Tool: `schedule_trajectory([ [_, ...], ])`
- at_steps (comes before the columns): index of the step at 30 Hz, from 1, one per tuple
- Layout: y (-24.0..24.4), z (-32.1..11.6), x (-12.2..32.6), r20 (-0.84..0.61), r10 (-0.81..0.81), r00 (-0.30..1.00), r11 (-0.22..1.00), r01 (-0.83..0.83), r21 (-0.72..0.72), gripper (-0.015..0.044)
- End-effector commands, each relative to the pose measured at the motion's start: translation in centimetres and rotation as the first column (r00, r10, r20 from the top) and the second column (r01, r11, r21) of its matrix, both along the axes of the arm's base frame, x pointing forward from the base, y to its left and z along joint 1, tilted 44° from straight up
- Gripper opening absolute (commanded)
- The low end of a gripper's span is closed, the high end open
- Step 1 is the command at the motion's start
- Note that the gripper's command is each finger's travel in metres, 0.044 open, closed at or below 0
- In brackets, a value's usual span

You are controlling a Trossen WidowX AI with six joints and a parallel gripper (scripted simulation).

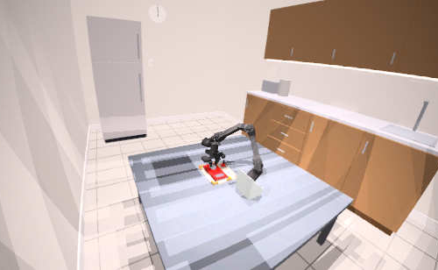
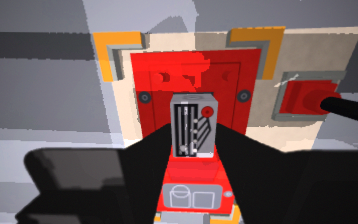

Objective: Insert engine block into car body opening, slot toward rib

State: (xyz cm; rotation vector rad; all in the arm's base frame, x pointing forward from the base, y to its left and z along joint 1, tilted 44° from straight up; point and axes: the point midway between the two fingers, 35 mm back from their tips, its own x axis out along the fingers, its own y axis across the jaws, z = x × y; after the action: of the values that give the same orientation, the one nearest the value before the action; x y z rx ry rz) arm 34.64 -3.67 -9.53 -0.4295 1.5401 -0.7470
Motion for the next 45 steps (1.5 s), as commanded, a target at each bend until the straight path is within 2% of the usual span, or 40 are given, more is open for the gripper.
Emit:
schedule_trajectory([
  [1,-0.1,-0.1,-0.1,-0.004,0.005,1.0,1.0,-0.005,-0.005,0.0159],
  [9,-0.2,-0.2,-0.1,-0.004,0.005,1.0,1.0,-0.005,-0.005,0.0159],
  [20,-0.1,-0.1,0.0,0.001,0.001,1.0,1.0,-0.001,-0.001,0.044],
  [37,0.9,1.0,0.3,-0.003,0.005,1.0,1.0,-0.005,-0.004,0.044],
  [45,0.9,1.0,0.3,-0.003,0.005,1.0,1.0,-0.005,-0.004,0.023],
])
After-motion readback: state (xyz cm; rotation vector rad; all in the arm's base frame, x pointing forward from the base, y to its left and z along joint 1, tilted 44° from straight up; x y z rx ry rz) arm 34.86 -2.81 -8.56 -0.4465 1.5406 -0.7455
